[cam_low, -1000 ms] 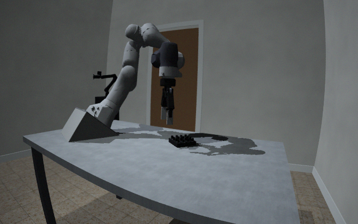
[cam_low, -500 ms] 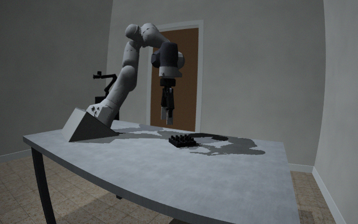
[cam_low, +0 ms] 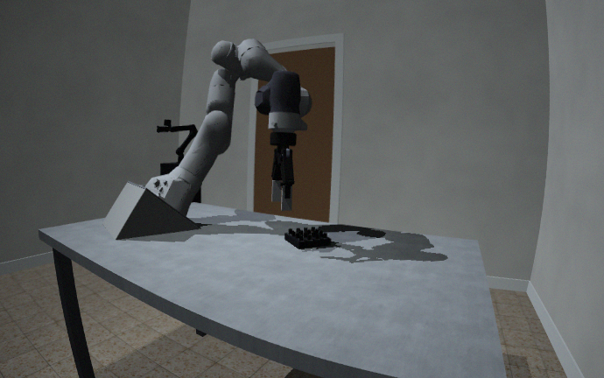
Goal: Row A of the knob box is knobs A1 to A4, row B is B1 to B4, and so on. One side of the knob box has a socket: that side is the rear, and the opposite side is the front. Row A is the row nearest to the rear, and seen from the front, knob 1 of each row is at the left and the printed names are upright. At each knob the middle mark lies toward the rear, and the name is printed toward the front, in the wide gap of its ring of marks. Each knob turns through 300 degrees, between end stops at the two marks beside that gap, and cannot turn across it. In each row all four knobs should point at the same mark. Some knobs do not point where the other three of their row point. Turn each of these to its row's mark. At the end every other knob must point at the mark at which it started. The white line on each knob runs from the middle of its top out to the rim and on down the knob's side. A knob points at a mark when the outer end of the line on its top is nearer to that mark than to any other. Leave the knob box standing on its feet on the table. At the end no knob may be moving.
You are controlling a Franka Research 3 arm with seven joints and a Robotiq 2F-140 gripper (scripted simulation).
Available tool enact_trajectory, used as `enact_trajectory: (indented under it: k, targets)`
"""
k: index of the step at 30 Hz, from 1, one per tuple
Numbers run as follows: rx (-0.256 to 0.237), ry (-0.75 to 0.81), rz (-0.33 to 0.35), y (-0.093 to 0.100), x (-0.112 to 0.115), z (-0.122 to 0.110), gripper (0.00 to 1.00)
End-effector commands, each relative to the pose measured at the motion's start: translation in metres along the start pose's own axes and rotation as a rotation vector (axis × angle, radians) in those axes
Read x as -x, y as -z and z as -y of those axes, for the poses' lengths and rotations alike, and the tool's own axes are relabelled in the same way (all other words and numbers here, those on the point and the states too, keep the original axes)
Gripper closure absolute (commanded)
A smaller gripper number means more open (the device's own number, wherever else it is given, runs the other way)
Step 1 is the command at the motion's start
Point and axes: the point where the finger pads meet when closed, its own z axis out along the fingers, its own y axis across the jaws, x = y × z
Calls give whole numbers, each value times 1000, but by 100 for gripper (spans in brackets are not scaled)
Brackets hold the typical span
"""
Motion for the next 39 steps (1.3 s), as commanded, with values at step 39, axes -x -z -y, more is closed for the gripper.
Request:
enact_trajectory:
  k: [39]
  targets:
    - [-1,-460,-5,-4,-19,19,0]
